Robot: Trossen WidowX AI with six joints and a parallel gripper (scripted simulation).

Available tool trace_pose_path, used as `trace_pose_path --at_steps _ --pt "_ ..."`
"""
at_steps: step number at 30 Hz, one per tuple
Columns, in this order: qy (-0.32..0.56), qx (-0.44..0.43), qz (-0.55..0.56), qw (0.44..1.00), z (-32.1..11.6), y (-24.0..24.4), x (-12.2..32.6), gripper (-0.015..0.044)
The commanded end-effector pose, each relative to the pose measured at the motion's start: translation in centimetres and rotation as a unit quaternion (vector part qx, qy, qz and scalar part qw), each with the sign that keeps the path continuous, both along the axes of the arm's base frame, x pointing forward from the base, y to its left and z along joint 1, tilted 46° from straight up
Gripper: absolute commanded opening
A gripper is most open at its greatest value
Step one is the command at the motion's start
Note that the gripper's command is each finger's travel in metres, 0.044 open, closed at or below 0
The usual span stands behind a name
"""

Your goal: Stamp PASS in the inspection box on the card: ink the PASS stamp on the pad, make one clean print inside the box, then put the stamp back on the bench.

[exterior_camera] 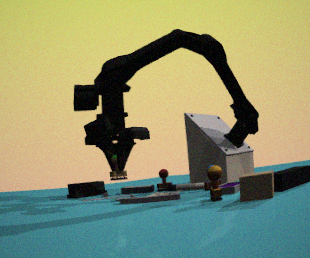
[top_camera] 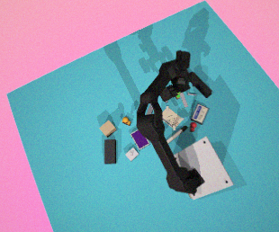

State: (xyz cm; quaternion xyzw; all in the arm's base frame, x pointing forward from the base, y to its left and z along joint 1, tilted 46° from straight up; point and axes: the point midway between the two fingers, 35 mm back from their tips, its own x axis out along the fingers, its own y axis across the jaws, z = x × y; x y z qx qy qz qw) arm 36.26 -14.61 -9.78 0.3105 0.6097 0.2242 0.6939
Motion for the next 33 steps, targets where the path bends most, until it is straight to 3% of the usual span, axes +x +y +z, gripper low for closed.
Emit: trace_pose_path --at_steps 1,33 --pt "-0.001 -0.003 0.003 1.0 0.2 -0.2 -0.1 0.0" --pt "0.0 -0.004 0.003 1.0 1.3 -1.2 -0.4 0.0"
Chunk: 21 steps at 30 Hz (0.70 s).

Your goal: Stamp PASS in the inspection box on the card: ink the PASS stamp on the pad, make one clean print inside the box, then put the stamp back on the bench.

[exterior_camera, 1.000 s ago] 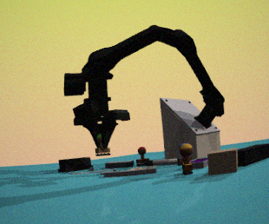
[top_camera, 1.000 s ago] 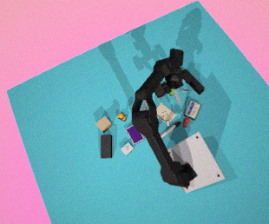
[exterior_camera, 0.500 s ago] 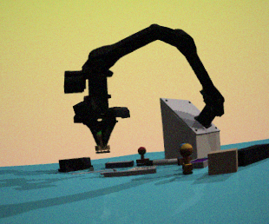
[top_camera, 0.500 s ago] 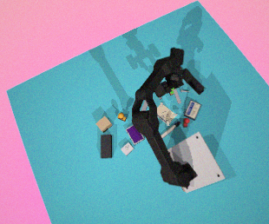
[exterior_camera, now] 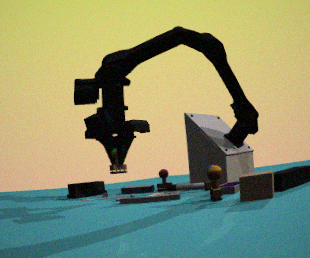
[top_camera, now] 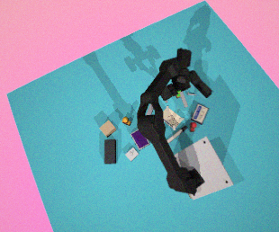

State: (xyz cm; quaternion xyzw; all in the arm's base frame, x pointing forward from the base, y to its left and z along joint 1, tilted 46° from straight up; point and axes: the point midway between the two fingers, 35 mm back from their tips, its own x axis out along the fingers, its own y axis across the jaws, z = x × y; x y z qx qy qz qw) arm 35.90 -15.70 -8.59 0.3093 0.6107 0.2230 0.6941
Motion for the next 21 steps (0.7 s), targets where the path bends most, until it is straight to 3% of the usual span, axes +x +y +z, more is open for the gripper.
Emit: trace_pose_path --at_steps 1,21 --pt "-0.001 -0.003 0.003 1.0 0.2 -0.1 0.0 0.0" --pt "0.002 -0.009 0.001 1.0 8.2 6.3 0.0 0.0"
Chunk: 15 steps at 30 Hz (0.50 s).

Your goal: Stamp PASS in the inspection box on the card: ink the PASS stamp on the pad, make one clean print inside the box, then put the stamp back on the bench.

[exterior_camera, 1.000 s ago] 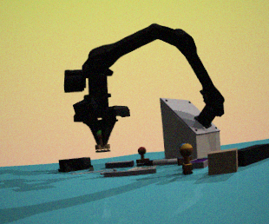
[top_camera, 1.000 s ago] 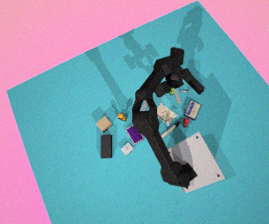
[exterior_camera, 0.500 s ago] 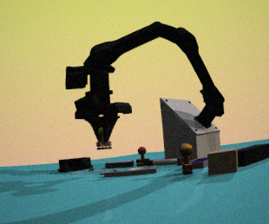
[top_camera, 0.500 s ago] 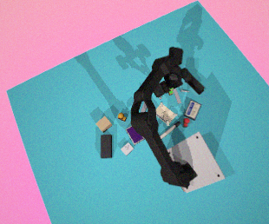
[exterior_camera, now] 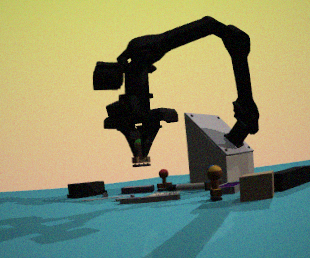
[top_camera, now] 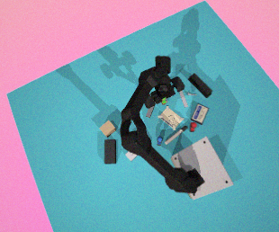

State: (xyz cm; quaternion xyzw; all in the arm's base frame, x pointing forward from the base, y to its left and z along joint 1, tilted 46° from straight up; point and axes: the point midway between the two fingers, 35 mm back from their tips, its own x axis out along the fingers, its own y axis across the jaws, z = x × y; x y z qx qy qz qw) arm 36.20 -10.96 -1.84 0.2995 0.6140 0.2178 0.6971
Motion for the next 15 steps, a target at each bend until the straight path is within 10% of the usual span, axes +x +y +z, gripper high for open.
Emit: trace_pose_path --at_steps 1,15 --pt "0.003 0.003 -0.002 1.0 1.8 1.9 -0.4 0.0" --pt "0.003 0.004 -0.002 1.0 6.4 6.9 -2.3 0.0"
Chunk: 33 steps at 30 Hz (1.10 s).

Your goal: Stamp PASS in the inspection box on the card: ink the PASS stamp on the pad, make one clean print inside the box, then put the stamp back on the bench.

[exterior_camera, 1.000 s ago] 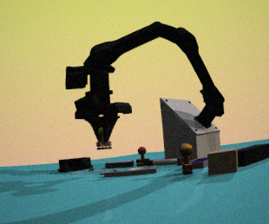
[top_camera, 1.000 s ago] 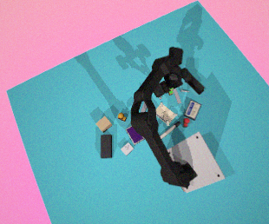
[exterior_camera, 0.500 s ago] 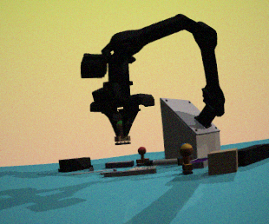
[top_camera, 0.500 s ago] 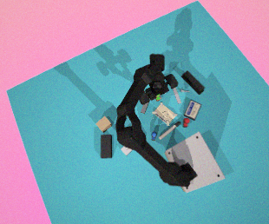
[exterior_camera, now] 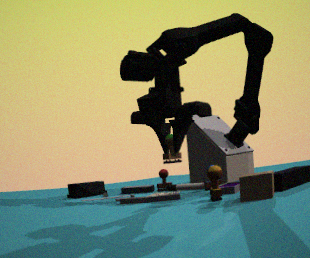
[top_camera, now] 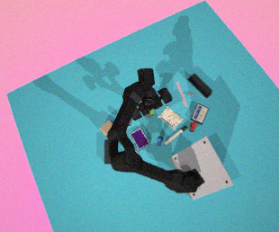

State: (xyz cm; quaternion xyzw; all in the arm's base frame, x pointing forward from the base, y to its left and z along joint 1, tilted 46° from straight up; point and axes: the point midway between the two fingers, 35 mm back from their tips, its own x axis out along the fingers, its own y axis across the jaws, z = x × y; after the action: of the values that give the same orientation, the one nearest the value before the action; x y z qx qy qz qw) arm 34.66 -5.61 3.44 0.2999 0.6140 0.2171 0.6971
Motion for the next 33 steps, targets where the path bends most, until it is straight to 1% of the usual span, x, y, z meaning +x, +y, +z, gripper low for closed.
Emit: trace_pose_path --at_steps 1,22,33 --pt "0.002 0.004 -0.001 1.0 1.4 1.9 -1.0 0.0" --pt "0.002 0.014 0.001 1.0 5.9 8.7 -6.3 0.0" --pt "0.002 0.015 0.001 1.0 5.9 9.1 -6.5 0.0"
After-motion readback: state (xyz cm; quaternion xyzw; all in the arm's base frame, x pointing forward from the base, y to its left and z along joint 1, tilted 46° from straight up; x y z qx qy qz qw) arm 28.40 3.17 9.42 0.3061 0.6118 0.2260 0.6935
